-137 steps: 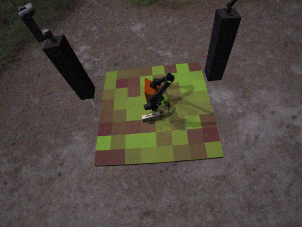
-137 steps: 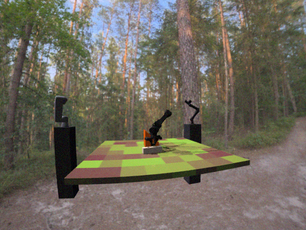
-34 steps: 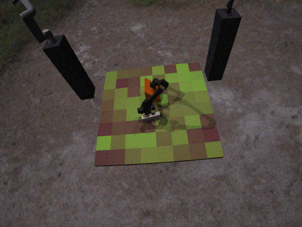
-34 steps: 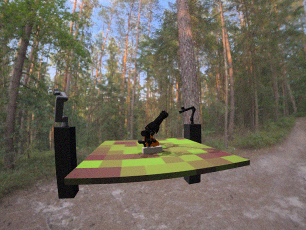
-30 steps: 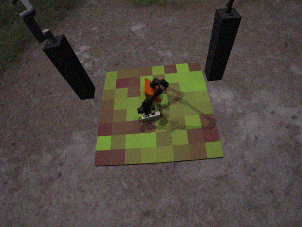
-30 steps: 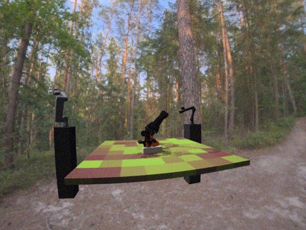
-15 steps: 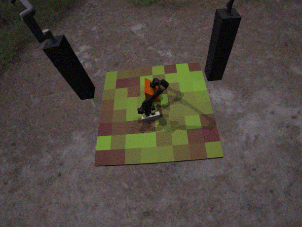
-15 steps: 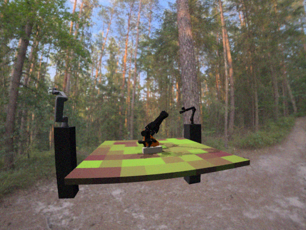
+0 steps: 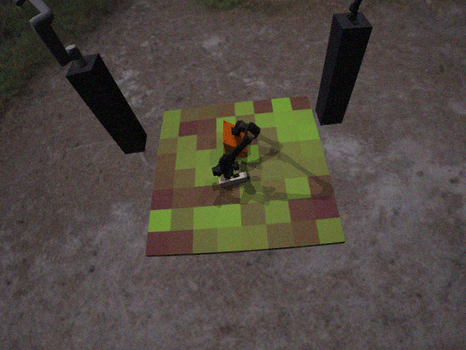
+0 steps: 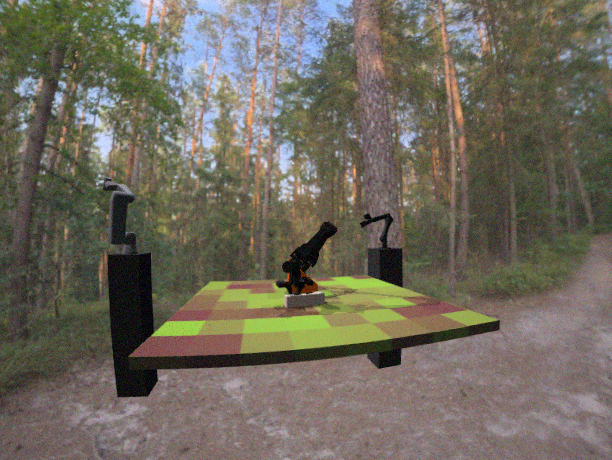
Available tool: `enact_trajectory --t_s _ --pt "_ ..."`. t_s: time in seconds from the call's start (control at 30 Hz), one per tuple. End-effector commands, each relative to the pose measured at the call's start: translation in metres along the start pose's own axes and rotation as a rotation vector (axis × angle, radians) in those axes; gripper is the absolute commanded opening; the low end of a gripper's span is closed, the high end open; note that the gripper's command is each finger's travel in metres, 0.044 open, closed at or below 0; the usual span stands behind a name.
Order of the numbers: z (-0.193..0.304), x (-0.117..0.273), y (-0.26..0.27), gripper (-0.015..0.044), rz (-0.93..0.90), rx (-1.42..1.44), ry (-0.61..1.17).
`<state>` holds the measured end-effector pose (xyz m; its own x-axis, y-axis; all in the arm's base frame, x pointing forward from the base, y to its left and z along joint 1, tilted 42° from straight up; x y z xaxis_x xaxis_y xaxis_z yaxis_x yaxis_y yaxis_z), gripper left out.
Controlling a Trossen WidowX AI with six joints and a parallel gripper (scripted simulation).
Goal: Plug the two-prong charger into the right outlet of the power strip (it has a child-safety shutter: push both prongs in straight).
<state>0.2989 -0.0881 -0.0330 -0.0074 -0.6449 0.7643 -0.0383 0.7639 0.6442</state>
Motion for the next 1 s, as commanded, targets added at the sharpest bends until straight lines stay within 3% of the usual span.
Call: enact_trajectory --t_s 0.0,0.97 --pt "-0.0006 -0.0001 0.0002 0.0000 -0.004 -0.005 -0.001" --pt "-0.0097 0.0007 0.0014 0.0000 -0.005 -0.005 -0.001"
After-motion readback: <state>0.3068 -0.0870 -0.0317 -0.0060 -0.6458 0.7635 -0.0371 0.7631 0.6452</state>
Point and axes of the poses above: the point midway between the two fingers, 35 mm back from their tips, its own x axis back along the fingers, its own y axis across the jaws, z = x × y, the point moved 9 cm from there along x, back along the fingers, and after that the axes turned 8 degrees about -x, right-handed, at the moved point
